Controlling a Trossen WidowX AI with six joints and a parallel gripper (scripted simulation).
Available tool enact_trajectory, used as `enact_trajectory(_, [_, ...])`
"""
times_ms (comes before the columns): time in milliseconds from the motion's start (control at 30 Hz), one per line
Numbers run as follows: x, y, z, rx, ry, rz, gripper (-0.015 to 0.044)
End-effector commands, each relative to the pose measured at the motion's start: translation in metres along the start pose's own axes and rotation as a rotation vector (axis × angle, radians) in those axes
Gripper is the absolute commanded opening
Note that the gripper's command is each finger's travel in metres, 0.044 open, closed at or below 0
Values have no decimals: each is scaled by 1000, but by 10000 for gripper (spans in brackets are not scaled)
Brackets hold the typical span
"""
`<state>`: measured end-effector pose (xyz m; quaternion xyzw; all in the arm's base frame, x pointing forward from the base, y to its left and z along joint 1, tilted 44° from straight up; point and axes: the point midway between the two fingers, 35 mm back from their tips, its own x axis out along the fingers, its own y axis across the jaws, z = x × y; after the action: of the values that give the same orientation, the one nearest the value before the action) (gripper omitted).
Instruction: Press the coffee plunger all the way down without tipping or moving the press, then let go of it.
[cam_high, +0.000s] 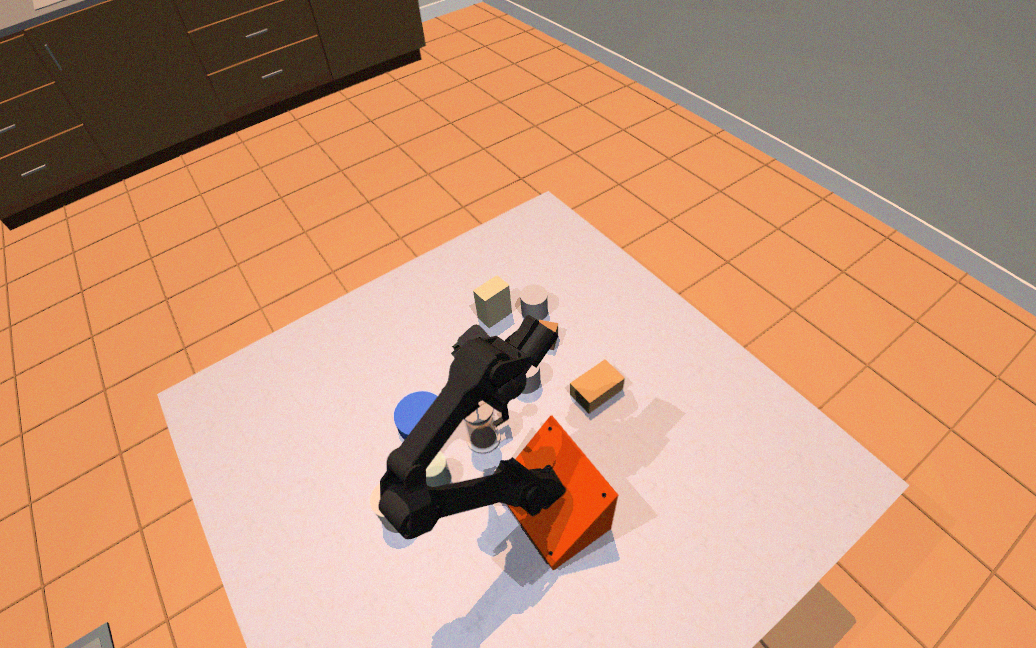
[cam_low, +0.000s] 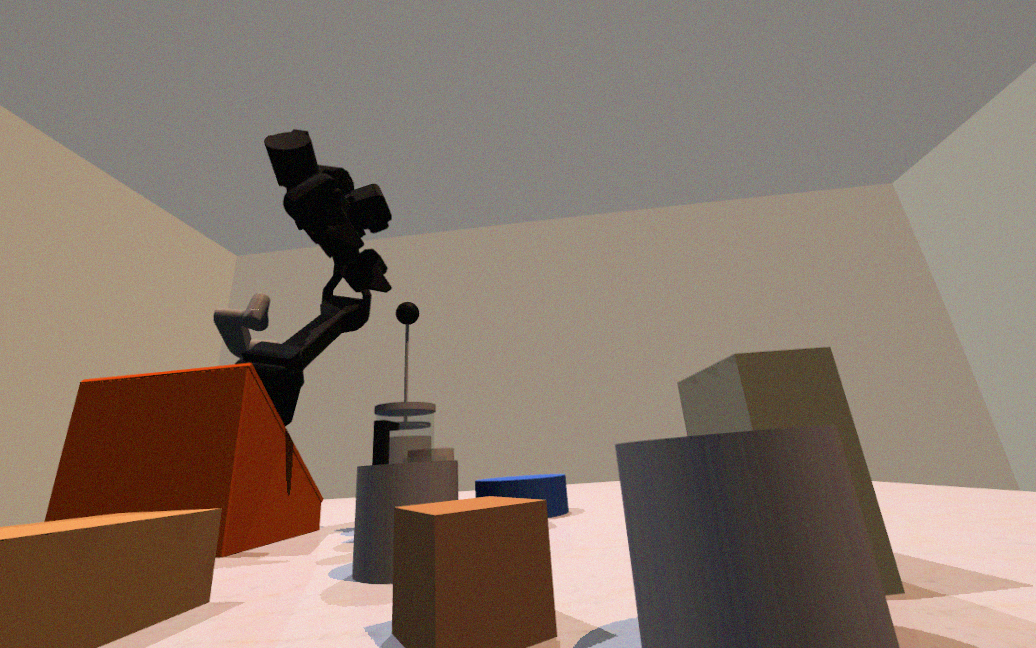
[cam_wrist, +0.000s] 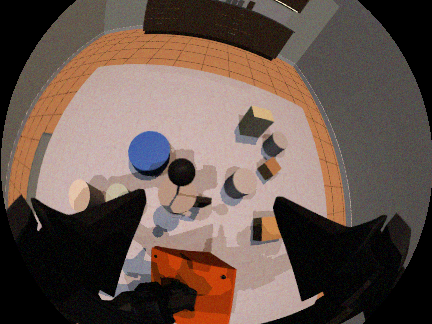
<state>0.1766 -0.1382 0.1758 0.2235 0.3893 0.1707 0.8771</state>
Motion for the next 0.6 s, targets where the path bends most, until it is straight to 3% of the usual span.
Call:
enact_trajectory(0, [20, 12, -14, 114, -300, 150, 440])
enact_trajectory(567, [37, 17, -25, 113, -308, 184, 440])
